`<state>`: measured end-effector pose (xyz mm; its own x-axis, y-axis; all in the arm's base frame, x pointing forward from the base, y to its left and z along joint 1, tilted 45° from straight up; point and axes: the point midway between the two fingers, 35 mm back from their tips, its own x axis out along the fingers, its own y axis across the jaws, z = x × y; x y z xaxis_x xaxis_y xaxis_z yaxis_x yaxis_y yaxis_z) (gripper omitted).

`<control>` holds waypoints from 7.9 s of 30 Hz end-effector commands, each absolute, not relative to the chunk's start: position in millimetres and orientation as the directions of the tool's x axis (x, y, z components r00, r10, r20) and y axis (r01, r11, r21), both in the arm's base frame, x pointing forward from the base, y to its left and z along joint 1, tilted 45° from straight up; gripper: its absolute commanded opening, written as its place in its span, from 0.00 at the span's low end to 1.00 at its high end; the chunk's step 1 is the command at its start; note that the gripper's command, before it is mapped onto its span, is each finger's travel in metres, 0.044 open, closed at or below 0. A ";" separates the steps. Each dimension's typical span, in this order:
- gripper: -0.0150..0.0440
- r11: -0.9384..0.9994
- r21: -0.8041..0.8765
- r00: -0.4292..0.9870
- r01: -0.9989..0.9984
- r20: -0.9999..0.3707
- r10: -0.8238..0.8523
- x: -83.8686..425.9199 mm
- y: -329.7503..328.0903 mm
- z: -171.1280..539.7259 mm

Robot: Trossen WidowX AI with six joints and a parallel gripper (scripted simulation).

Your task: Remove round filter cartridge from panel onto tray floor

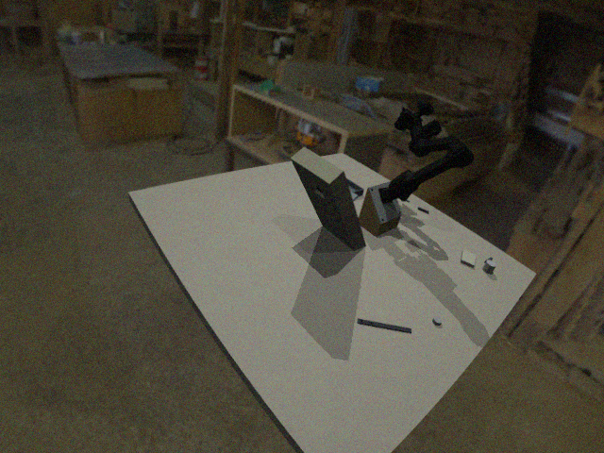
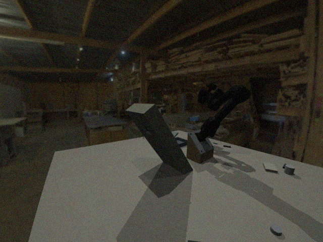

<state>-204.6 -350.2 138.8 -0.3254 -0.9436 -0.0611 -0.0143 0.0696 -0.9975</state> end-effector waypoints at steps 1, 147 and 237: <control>0.89 0.068 -0.998 -0.317 0.002 -0.065 -0.946 -202.2 -351.7 138.3; 0.43 -0.828 0.108 0.785 0.550 -0.405 0.468 344.8 -87.1 116.1; 0.43 -0.828 0.109 0.786 0.549 -0.404 0.468 362.5 -77.0 107.7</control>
<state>355.0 -82.5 111.9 0.7923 0.4677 -0.3918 0.5430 -0.8334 0.1033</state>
